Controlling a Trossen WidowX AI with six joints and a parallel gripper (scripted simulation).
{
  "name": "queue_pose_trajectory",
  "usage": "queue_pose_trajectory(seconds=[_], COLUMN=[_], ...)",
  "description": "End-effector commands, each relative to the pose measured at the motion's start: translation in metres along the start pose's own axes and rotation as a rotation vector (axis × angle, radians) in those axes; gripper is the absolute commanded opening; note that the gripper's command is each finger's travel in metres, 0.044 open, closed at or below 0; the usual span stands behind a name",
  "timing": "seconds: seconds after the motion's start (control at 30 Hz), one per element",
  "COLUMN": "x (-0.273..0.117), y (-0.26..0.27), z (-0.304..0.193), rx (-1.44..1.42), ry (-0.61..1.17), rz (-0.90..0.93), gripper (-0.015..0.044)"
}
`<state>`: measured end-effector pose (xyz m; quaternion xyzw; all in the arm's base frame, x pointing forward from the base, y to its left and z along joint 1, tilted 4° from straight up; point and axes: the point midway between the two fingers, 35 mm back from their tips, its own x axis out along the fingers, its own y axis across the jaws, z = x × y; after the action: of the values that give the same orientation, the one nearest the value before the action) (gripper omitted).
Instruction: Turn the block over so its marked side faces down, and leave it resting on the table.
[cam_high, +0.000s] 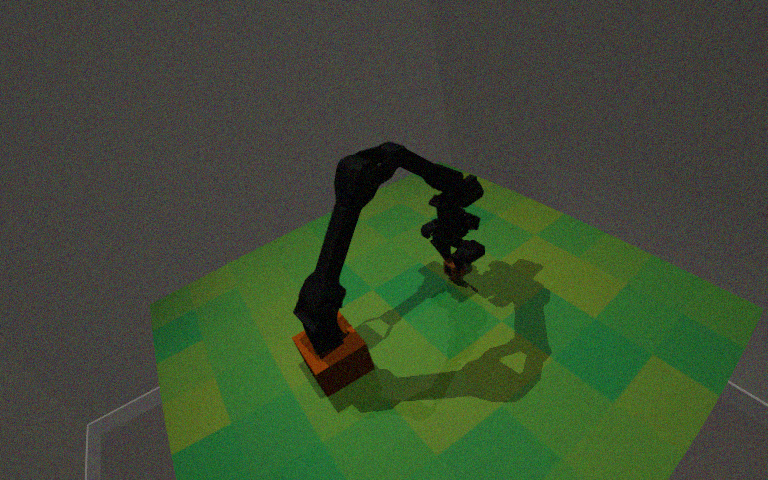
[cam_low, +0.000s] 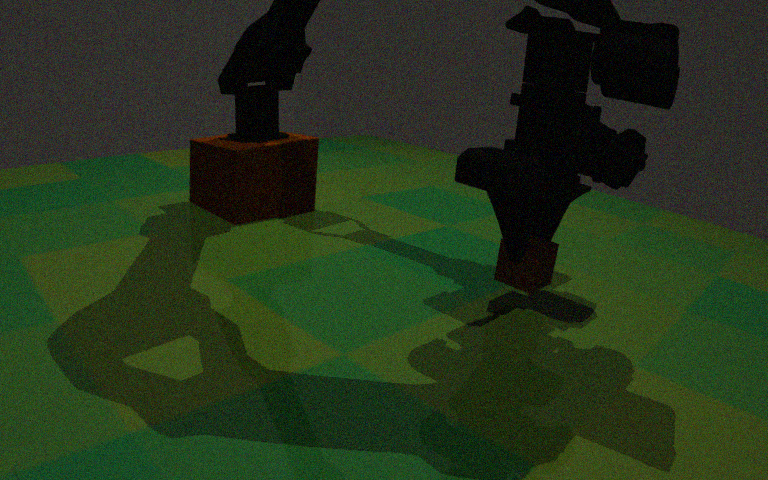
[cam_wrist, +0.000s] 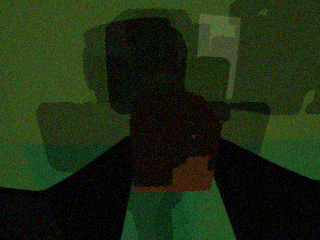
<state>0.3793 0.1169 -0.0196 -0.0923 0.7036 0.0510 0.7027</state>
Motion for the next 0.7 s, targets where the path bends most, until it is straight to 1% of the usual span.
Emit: queue_pose_trajectory(seconds=[0.0,0.13,0.67], x=[-0.011,-0.010,0.001], y=[0.001,0.001,0.002], z=[0.003,0.003,0.006], rx=[-0.002,-0.002,-0.006], ry=[-0.010,-0.032,-0.269], rz=[0.004,0.004,0.004], gripper=[0.0000,0.0000,0.0000])
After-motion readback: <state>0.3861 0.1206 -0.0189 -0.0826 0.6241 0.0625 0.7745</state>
